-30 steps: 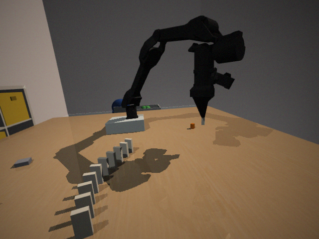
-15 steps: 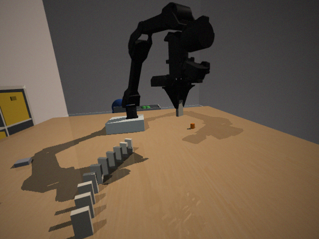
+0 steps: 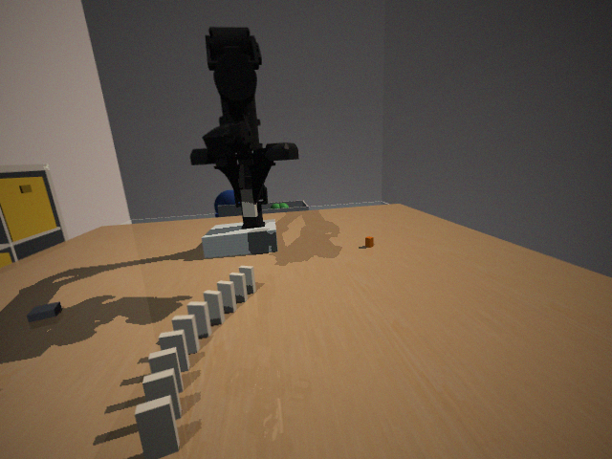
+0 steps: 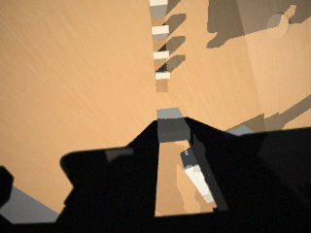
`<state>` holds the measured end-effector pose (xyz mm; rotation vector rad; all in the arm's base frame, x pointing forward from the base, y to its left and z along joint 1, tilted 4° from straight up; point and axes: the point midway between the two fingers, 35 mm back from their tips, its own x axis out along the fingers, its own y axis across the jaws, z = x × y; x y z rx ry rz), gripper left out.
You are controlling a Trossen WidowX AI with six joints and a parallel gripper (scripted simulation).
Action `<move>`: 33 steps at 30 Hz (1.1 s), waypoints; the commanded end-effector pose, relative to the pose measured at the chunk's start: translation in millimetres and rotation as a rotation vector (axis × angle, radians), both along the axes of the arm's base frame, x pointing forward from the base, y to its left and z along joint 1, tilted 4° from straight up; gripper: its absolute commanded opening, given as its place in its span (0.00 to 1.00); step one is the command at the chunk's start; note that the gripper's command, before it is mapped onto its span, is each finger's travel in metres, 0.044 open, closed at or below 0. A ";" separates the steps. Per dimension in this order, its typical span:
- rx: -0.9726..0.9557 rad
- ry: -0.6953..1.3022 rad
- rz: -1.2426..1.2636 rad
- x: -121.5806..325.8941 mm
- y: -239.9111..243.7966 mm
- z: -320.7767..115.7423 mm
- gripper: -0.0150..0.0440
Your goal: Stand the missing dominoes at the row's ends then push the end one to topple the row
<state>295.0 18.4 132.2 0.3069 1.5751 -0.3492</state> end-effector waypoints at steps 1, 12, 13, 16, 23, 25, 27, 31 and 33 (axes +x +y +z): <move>-0.004 0.006 -0.027 -4.2 -0.4 -3.7 0.44; -0.004 0.005 -0.026 1.5 -1.1 -52.9 0.44; -0.004 0.005 -0.025 1.6 -1.2 -57.9 0.44; -0.005 0.004 -0.023 1.2 -1.8 -72.9 0.44; -0.006 0.004 -0.021 -3.1 -3.0 -107.4 0.44; -0.005 0.005 -0.023 -5.2 -3.1 -117.4 0.44; -0.005 0.006 -0.025 -7.8 -3.3 -127.2 0.44; -0.004 0.006 -0.027 -9.8 -3.5 -134.2 0.44; -0.004 0.006 -0.027 -9.8 -3.5 -134.2 0.44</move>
